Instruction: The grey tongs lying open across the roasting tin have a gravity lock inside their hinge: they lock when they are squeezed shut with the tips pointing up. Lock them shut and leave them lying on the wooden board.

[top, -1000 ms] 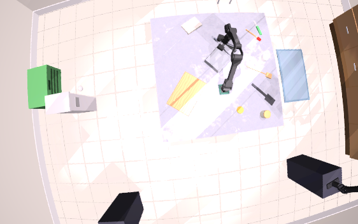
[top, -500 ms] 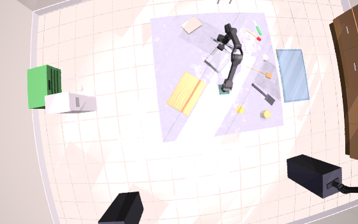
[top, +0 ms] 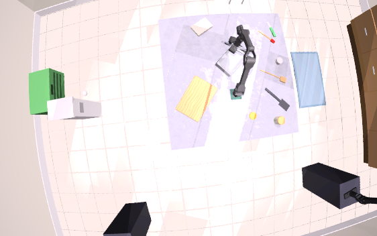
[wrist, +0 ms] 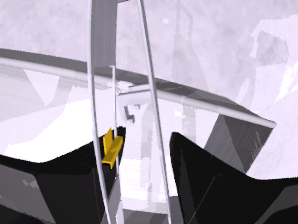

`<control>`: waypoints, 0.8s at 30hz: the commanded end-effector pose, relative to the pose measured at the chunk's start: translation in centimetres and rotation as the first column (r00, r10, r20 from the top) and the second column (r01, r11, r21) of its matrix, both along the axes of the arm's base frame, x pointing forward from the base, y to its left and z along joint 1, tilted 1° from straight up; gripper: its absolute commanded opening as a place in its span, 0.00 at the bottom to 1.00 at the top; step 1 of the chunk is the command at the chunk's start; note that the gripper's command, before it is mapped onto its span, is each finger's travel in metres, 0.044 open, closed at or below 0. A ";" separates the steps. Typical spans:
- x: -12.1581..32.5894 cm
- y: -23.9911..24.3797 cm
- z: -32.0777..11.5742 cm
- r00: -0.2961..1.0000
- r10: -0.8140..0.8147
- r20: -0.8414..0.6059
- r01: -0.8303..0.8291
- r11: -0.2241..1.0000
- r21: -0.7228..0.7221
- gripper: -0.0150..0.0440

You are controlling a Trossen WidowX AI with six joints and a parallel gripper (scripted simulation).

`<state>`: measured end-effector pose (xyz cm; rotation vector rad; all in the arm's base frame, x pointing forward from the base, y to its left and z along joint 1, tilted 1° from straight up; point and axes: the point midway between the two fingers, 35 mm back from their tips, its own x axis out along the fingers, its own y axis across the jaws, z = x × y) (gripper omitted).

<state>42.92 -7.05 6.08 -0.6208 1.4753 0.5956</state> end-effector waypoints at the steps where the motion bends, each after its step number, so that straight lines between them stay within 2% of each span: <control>1: 0.1 0.1 0.0 1.000 -0.008 0.003 0.008 1.000 0.003 0.46; 17: 0.1 0.1 0.0 1.000 -0.008 0.003 0.008 1.000 0.003 0.28; 23: 0.1 0.1 0.0 1.000 -0.008 0.003 0.008 1.000 0.003 0.01; 24: 0.1 0.1 0.0 1.000 -0.008 0.003 0.008 1.000 0.003 0.00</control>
